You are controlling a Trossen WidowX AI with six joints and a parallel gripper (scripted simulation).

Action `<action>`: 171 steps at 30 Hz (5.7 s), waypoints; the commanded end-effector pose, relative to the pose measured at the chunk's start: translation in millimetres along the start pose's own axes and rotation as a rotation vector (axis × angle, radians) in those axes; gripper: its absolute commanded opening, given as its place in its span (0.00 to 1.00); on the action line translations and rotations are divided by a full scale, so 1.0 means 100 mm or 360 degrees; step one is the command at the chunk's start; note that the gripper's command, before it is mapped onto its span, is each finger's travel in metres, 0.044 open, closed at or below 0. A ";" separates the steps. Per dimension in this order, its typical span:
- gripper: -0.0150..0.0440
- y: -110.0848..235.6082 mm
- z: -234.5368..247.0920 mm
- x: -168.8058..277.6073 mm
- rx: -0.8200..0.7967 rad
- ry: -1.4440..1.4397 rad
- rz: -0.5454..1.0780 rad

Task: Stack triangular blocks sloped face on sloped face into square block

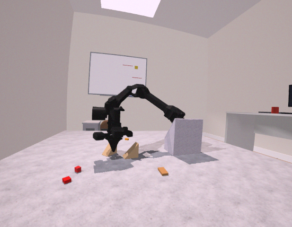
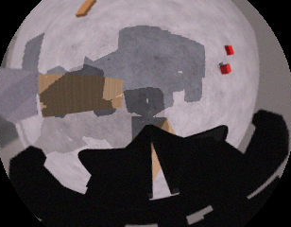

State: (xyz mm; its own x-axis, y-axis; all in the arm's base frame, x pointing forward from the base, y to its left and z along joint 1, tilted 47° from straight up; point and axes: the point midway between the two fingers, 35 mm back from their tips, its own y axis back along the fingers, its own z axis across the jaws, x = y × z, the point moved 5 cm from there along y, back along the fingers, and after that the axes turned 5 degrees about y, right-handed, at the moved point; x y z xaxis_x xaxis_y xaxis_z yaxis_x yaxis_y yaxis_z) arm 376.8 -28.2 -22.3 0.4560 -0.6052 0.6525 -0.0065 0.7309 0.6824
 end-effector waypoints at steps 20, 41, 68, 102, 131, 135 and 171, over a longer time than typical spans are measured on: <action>0.70 0.79 -0.04 0.01 0.0040 -0.0390 0.0008; 1.00 0.83 -0.01 0.19 0.0018 -0.3475 -0.0014; 1.00 0.87 0.03 0.34 0.0008 -0.6112 0.0002; 1.00 0.73 0.03 0.38 0.0009 -0.6803 0.0007; 1.00 0.26 0.01 0.38 0.0006 -0.6803 0.0007; 1.00 0.19 0.02 0.38 0.0008 -0.6803 0.0007; 0.51 -0.13 0.06 0.38 0.0029 -0.6803 0.0009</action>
State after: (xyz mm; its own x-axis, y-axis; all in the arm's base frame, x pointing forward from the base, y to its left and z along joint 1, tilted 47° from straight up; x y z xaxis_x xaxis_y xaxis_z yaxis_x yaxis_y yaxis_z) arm 389.1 -62.1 -4.0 0.6140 0.5378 -0.5776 -0.0034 0.7336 0.6795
